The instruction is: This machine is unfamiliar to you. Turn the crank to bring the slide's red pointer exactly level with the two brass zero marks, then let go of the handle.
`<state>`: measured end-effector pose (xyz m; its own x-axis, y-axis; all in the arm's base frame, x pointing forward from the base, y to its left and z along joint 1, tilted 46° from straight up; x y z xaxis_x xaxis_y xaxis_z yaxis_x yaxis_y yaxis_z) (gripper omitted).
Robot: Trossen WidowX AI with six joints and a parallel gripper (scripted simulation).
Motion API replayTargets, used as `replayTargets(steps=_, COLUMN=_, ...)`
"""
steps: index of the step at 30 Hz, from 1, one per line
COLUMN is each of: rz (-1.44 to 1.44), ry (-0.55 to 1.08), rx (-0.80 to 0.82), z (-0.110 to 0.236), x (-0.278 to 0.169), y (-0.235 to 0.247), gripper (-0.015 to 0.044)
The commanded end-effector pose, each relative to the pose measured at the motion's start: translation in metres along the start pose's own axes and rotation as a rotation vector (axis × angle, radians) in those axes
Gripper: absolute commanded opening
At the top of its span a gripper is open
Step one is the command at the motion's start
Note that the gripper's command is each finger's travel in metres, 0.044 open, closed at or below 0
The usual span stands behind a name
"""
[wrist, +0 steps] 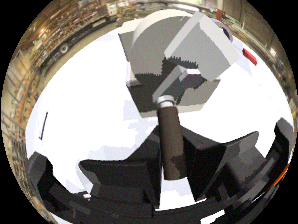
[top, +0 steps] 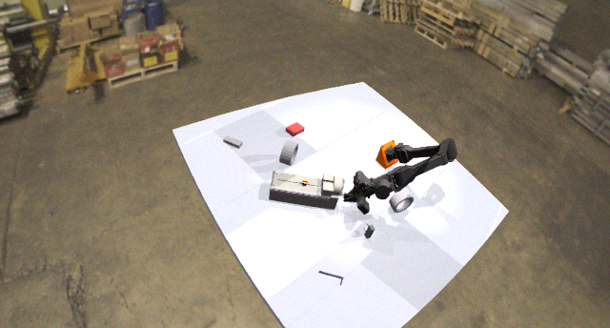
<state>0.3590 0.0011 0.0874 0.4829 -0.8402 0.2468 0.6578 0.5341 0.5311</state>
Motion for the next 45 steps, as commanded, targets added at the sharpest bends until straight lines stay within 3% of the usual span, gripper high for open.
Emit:
replayTargets(steps=1, rz=-0.003, ry=0.003, rx=-0.005, z=-0.0006, x=-0.0007, y=-0.0013, gripper=0.0)
replayTargets(steps=42, rz=0.0, ry=0.001, rx=-0.001, z=-0.0002, x=-0.0002, y=-0.0001, gripper=0.0)
replayTargets(steps=45, rz=0.0, ry=0.001, rx=-0.001, z=-0.0002, x=-0.0002, y=-0.0001, gripper=0.0079)
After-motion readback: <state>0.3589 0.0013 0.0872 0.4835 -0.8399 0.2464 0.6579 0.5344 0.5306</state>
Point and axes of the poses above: the point midway between the two fingers, 35 mm back from their tips, its own z axis back along the fingers, its own y axis across the jaws, x = y × z, the point moved 1 cm from there along z, back along the fingers, and after that the axes turned 8 degrees about z, right-handed, at the moved point
